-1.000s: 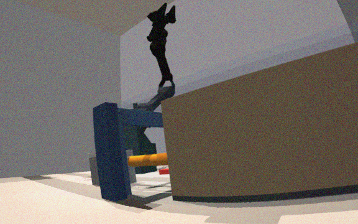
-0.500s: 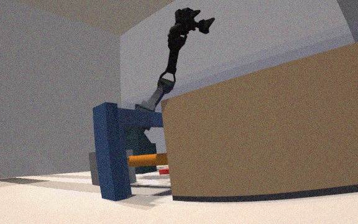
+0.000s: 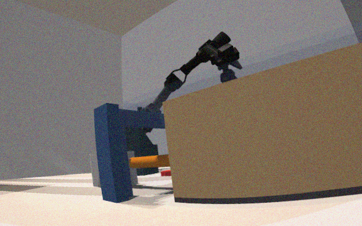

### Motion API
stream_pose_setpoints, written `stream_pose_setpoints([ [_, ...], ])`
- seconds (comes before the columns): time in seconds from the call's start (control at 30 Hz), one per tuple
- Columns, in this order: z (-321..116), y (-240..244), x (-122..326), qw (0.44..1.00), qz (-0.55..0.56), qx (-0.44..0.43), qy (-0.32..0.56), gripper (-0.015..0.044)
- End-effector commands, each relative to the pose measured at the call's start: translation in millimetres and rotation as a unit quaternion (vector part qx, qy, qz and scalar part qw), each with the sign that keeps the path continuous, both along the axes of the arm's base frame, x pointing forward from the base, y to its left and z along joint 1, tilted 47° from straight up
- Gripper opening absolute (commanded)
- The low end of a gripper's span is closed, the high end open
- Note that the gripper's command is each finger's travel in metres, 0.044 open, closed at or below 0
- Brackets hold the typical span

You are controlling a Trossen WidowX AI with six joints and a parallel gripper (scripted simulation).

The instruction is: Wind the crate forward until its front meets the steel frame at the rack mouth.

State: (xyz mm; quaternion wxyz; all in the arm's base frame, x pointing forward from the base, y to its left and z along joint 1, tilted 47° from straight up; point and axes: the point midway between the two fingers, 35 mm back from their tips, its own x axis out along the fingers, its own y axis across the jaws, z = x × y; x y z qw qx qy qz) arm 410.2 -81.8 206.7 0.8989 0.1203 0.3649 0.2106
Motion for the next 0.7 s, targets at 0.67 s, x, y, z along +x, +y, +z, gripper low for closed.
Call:
stream_pose_setpoints([
  [0.67, -91, 210, -49, 0.900, 0.432, -0.056, 0.002, 0.0440],
])
